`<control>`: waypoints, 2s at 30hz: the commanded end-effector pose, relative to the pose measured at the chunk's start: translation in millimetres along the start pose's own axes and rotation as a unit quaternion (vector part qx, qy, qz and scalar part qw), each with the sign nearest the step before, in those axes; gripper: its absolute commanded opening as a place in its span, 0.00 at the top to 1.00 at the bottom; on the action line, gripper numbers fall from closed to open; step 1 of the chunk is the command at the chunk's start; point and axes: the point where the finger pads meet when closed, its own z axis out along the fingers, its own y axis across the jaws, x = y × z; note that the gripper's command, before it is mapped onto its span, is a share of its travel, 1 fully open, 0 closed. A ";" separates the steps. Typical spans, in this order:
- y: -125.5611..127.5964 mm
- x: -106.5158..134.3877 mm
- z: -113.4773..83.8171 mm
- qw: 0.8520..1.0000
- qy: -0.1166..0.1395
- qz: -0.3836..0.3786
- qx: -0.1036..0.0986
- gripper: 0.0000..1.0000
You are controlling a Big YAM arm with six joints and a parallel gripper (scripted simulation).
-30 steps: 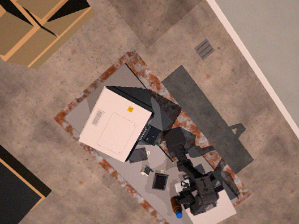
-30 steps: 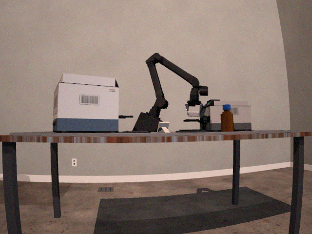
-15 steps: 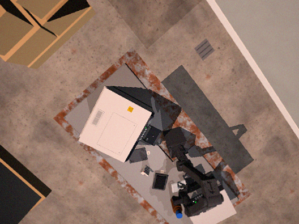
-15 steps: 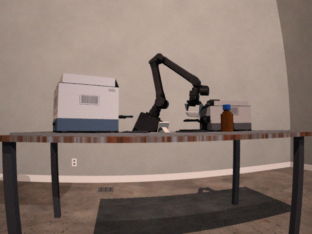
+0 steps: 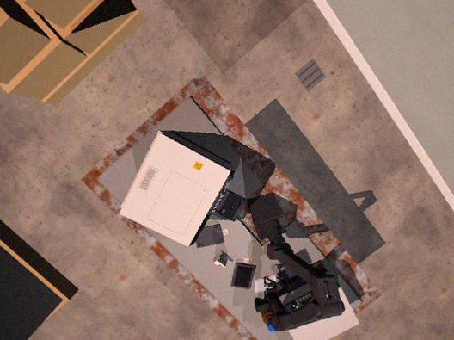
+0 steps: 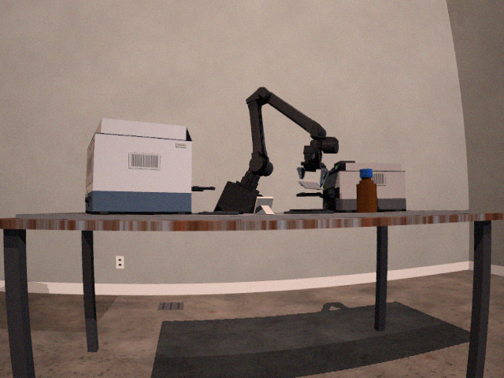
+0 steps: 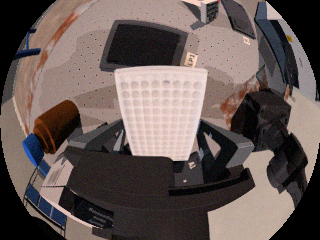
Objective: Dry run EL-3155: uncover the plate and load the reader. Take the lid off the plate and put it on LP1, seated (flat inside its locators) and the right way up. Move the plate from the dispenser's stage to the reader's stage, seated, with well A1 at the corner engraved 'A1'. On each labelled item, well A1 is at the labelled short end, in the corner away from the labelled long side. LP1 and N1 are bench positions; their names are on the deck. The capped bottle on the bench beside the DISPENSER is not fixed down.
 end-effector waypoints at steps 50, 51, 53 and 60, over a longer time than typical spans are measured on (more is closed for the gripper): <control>-6.7 -129.9 2.9 0.989 -0.003 0.146 0.021 0.14; -9.9 -132.6 5.0 0.989 -0.002 0.144 0.022 0.14; -15.7 -138.6 8.5 0.990 -0.002 0.142 0.023 0.14; -27.1 -152.0 5.8 0.983 0.002 0.179 0.032 0.14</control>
